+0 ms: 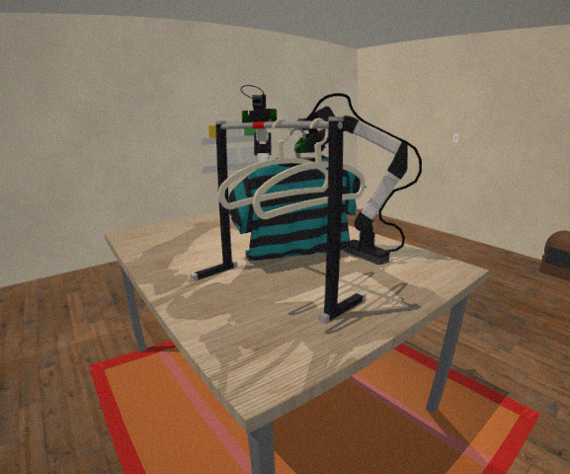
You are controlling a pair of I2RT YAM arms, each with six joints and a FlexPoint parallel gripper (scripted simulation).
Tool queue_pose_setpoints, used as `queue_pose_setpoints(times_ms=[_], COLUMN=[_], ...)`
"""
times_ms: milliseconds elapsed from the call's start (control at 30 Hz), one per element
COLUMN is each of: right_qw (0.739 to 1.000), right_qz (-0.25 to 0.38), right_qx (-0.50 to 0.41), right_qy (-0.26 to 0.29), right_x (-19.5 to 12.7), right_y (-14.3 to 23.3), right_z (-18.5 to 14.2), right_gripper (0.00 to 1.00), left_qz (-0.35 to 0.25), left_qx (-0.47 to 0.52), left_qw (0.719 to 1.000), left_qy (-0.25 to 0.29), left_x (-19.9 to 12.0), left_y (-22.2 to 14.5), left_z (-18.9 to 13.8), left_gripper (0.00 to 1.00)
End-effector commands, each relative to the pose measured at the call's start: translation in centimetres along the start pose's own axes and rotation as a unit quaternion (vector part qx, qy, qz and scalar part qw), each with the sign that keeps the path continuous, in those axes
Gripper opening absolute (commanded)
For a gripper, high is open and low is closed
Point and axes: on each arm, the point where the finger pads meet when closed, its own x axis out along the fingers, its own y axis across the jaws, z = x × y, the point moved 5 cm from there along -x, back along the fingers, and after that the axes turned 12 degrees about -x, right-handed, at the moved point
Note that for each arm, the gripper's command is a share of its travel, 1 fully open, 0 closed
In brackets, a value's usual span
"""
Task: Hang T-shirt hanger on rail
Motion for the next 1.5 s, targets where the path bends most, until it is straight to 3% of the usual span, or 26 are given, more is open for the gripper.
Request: queue_pose_setpoints(times_ms=[0,167,467,800,1467], right_qw=[1.000,1.000,1.000,1.000,1.000], right_qz=[-0.008,0.003,0.002,0.002,0.005], right_qx=[0.005,0.005,0.005,0.005,0.001], right_qy=[0.001,-0.003,-0.008,-0.008,-0.006], right_x=[-0.2,-0.1,-0.1,-0.1,0.0], right_y=[-0.1,0.4,0.4,0.4,0.5], right_z=[0.6,1.0,1.2,1.2,0.9], right_gripper=[1.00,1.00,1.00,1.00,1.00], left_qz=[-0.021,-0.029,0.042,0.089,0.101], left_qx=[-0.024,-0.020,-0.041,-0.054,-0.060], left_qw=[0.999,0.999,0.997,0.994,0.992], left_qy=[-0.027,-0.032,-0.046,-0.045,-0.045], left_x=[-0.3,2.3,9.0,13.4,14.7], left_y=[-0.3,0.7,6.1,9.8,10.4], left_z=[2.3,4.4,9.5,12.5,13.4], left_gripper=[0.00,0.00,0.00,0.00,0.00])
